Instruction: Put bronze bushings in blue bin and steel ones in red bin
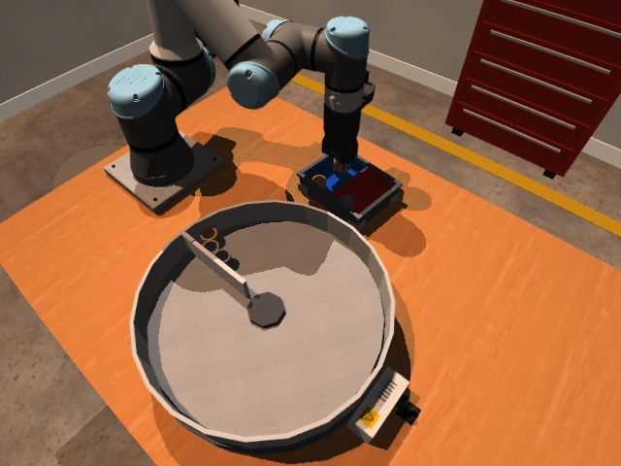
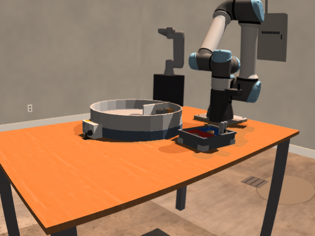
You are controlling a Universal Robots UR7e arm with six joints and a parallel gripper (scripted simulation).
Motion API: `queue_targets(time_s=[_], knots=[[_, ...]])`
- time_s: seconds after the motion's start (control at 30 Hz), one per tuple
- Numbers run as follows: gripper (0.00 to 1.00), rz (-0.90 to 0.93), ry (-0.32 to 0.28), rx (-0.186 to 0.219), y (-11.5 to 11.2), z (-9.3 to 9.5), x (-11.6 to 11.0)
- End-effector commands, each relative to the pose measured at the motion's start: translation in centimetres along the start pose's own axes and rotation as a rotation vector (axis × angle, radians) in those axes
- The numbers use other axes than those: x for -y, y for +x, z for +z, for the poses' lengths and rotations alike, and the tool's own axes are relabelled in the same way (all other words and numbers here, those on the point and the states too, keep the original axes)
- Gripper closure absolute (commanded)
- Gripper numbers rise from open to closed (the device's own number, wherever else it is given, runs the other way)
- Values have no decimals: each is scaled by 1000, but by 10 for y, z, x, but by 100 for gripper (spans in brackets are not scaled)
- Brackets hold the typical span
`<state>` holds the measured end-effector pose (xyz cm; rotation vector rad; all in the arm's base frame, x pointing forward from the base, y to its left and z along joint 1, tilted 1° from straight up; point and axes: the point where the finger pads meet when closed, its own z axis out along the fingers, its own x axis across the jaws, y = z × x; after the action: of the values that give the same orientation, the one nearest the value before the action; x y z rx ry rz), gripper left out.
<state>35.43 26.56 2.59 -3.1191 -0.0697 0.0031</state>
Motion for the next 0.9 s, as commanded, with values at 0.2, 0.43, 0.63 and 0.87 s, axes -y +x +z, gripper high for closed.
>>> queue_targets(time_s=[0.2, 0.43, 0.63, 0.87], knots=[[100, 0, 0, -1, 0, 6, 0], [100, 0, 0, -1, 0, 12, 0], [100, 0, 0, -1, 0, 12, 0], [100, 0, 0, -1, 0, 12, 0]])
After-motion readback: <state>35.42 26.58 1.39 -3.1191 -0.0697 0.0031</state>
